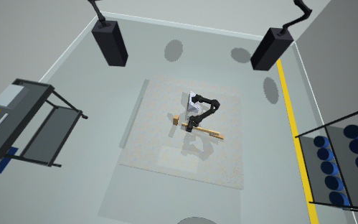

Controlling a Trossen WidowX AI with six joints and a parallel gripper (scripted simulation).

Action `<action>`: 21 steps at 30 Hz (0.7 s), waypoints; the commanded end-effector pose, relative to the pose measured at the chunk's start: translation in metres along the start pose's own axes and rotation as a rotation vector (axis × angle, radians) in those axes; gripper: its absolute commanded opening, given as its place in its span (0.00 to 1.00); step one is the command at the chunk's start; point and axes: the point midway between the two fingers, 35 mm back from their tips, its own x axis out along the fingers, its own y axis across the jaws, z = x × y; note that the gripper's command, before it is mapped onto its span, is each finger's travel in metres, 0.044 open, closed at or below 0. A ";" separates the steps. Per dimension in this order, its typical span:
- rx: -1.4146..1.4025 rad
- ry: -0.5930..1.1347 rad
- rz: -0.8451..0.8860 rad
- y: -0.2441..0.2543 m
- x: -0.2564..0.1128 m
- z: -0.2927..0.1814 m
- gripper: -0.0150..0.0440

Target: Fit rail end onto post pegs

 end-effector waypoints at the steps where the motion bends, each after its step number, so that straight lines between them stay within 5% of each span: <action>1: 0.008 -0.006 0.002 0.001 0.002 0.000 0.87; 12: 0.008 -0.006 0.002 0.001 0.002 0.000 0.38; 21: 0.008 -0.006 0.002 0.001 0.002 0.000 0.25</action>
